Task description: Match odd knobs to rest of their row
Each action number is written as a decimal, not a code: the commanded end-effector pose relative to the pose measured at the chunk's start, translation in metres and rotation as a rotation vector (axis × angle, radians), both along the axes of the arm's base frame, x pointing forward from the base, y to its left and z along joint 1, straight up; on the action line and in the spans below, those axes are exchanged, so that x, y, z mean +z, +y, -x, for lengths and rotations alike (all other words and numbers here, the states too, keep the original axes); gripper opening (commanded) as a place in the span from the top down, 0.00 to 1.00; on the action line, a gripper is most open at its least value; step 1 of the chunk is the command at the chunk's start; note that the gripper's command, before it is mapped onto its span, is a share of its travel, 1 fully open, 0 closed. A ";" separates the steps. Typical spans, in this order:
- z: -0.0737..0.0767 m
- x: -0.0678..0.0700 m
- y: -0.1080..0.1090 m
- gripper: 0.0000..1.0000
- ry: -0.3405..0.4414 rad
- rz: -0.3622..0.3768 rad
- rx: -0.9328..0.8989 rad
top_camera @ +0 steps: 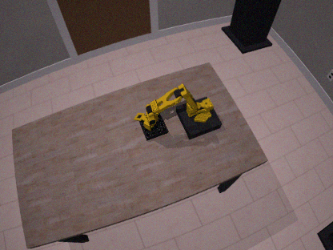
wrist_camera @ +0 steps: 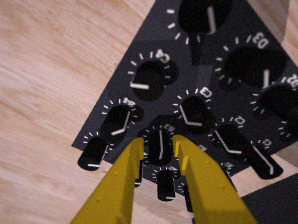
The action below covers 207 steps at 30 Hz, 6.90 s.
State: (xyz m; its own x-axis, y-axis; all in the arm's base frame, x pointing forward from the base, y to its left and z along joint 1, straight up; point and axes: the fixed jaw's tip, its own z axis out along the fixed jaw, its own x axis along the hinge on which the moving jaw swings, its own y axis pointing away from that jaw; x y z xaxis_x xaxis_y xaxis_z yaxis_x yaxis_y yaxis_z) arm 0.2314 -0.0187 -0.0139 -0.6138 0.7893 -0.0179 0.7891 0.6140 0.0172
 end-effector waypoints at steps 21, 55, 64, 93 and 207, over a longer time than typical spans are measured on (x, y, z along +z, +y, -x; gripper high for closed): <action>0.006 -0.003 0.002 0.90 0.023 -0.003 0.003; 0.007 -0.003 0.001 0.98 0.023 -0.003 0.003; 0.007 -0.003 0.001 0.99 0.023 -0.003 0.003; 0.009 -0.003 0.003 0.99 0.024 0.002 0.439; 0.017 -0.003 -0.001 0.99 0.017 0.026 2.184</action>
State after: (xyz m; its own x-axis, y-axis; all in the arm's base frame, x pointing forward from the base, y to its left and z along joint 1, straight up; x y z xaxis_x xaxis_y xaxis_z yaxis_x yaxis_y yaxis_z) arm 0.2150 -0.0239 -0.0146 -0.3544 -0.9351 0.0031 -0.9349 0.3543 -0.0197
